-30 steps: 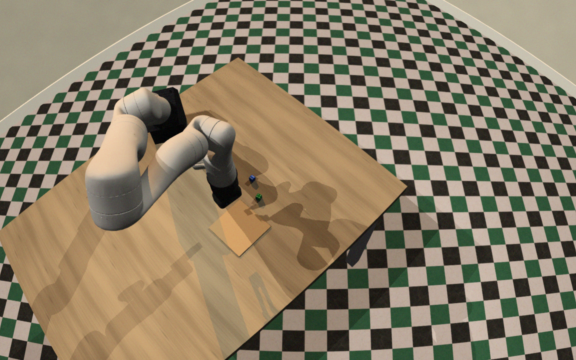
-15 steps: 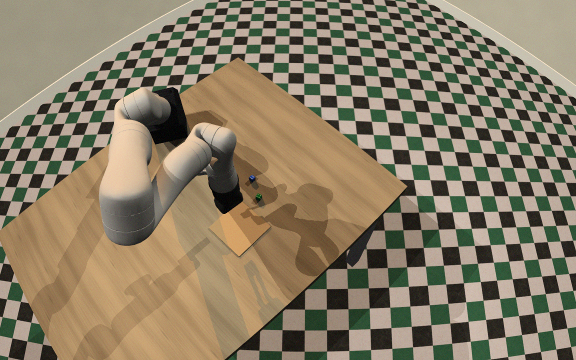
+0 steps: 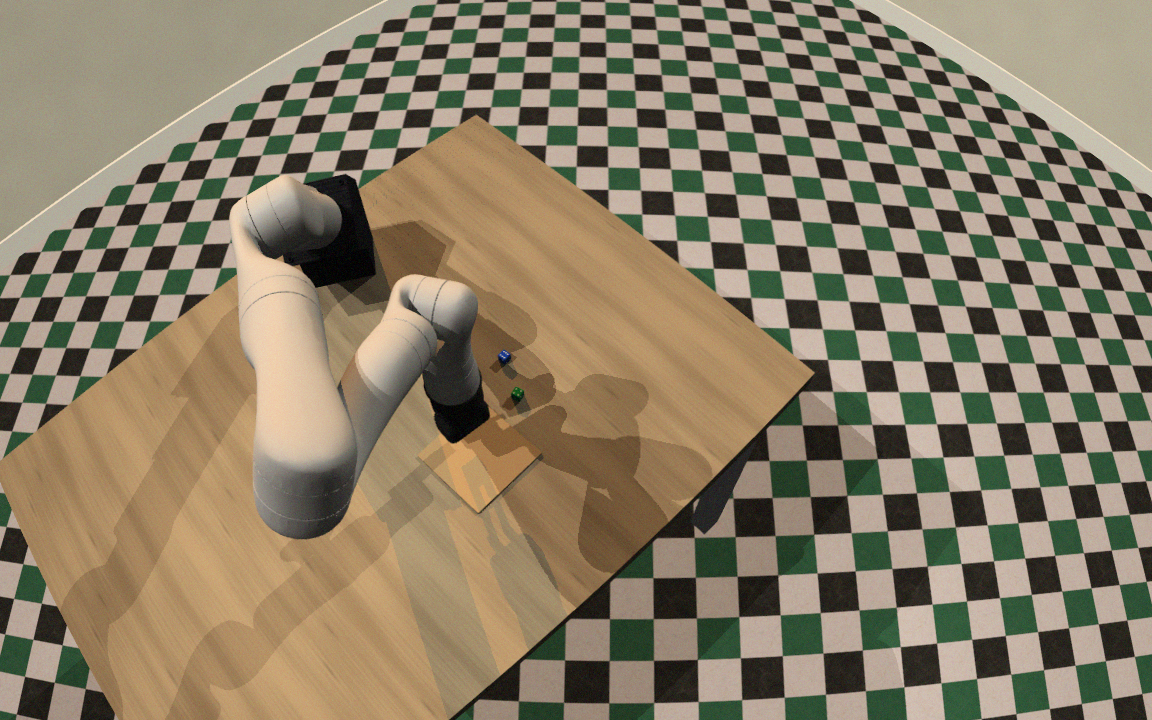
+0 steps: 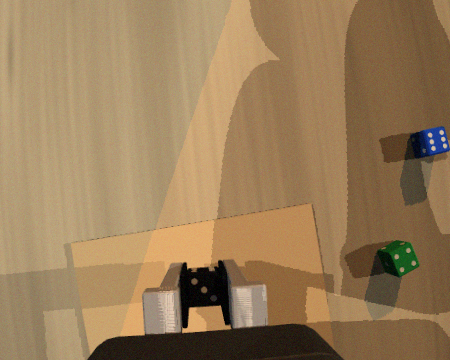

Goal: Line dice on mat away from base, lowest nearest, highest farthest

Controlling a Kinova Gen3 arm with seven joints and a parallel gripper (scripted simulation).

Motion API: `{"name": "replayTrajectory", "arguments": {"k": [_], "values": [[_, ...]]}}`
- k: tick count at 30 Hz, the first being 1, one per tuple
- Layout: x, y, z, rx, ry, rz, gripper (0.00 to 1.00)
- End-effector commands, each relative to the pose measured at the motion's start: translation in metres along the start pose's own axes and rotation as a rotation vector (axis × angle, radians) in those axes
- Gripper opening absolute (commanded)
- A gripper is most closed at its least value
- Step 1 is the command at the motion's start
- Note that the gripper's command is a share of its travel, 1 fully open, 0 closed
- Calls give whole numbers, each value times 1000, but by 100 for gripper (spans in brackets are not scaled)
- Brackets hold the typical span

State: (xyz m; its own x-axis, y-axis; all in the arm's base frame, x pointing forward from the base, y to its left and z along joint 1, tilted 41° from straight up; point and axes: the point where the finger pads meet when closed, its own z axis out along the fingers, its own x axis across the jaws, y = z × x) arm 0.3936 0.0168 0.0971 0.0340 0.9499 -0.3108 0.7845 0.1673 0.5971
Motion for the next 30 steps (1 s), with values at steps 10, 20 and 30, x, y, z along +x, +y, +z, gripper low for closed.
{"name": "replayTrajectory", "arguments": {"k": [10, 20, 30], "values": [[3, -7, 20, 16, 5, -3, 34], [3, -7, 20, 16, 5, -3, 34], [3, -7, 20, 16, 5, -3, 34]]}}
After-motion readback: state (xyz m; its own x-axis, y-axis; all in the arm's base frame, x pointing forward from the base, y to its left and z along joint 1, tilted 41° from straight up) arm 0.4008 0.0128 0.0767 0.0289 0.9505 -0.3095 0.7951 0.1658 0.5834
